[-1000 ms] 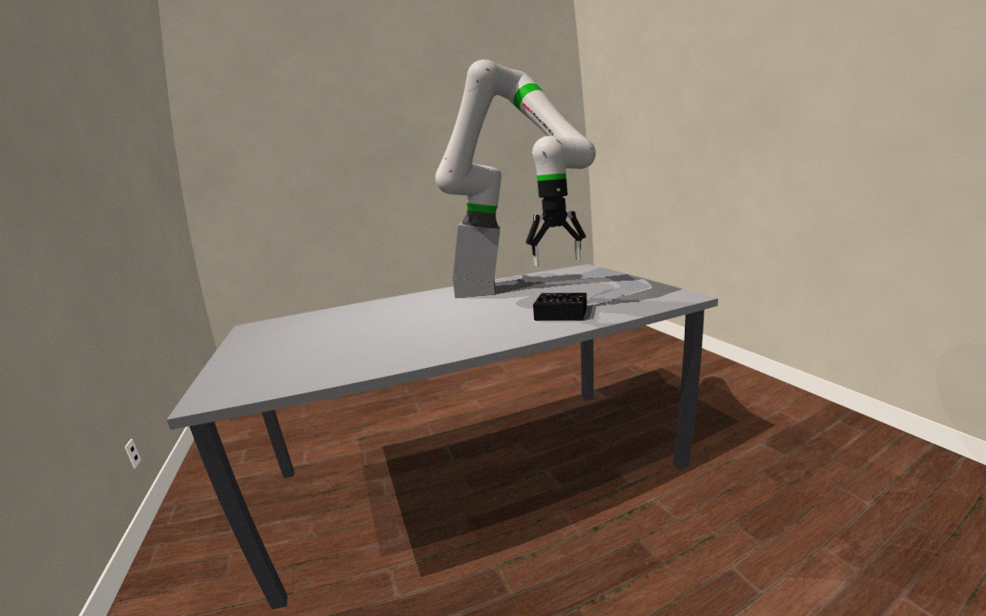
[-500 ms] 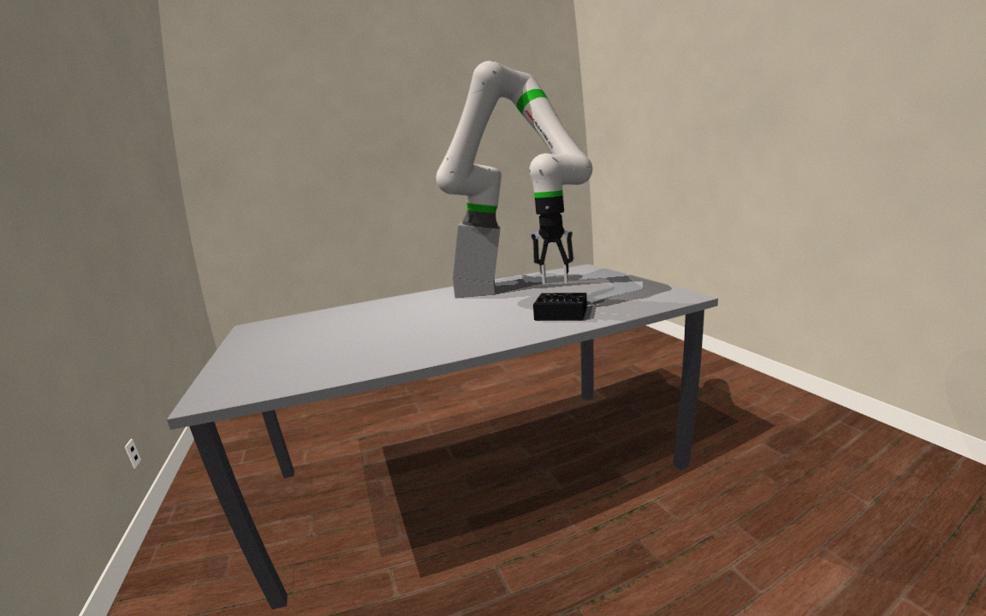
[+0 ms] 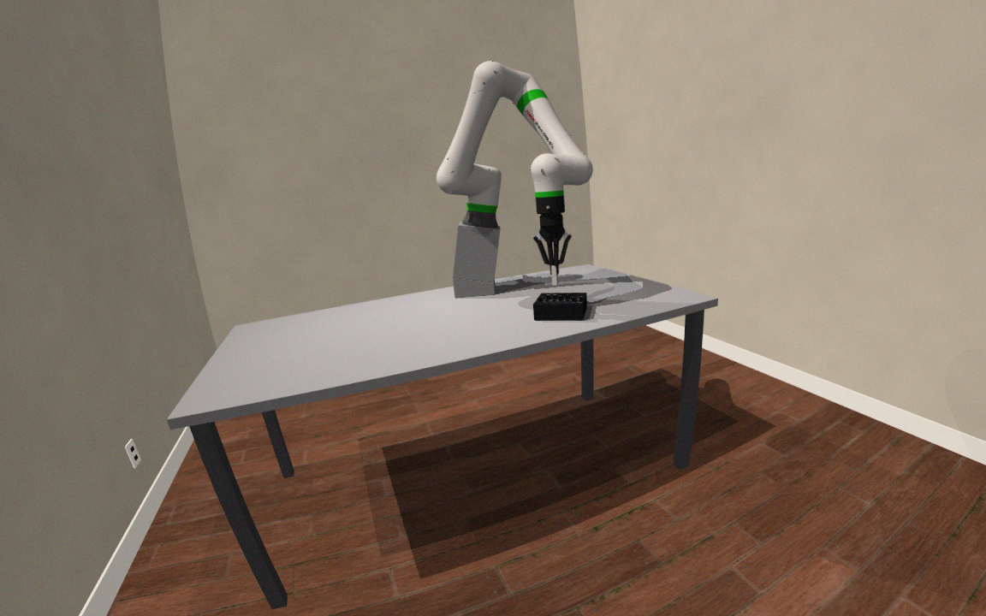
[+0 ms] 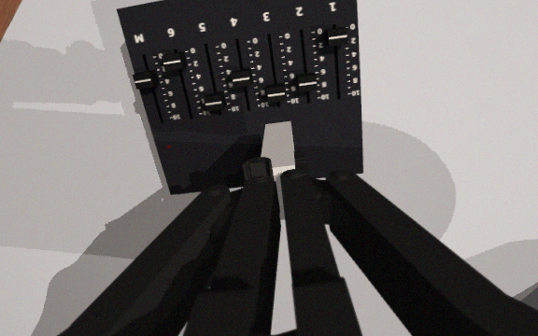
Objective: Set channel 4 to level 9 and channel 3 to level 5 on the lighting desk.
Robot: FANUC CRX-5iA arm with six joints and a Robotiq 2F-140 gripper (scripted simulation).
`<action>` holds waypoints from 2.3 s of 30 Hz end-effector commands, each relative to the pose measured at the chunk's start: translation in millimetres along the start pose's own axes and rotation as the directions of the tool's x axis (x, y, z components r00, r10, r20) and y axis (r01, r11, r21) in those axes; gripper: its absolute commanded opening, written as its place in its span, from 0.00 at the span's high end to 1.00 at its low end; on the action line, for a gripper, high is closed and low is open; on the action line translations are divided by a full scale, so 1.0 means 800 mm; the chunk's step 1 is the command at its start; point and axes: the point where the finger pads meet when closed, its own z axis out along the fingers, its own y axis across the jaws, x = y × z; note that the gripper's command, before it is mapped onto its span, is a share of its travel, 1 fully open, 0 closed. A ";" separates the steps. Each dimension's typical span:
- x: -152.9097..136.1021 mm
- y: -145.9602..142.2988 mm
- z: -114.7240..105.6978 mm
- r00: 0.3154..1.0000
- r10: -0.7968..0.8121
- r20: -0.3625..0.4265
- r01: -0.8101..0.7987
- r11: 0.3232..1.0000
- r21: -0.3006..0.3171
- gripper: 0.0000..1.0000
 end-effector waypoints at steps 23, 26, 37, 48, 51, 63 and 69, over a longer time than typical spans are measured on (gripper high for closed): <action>0.000 0.000 0.002 1.000 0.000 0.000 0.000 1.000 0.000 1.00; 0.000 0.000 0.003 1.000 0.000 0.000 0.000 1.000 0.000 1.00; 0.000 0.000 0.009 1.000 0.000 0.000 0.000 1.000 0.000 1.00; 0.000 0.000 0.018 1.000 0.000 0.000 0.000 1.000 0.000 1.00; 0.000 0.000 0.020 1.000 0.000 0.000 0.000 1.000 0.000 1.00; 0.000 0.000 0.028 1.000 0.000 0.000 0.000 1.000 0.000 1.00; 0.000 0.000 0.029 1.000 0.000 0.000 0.000 1.000 0.000 1.00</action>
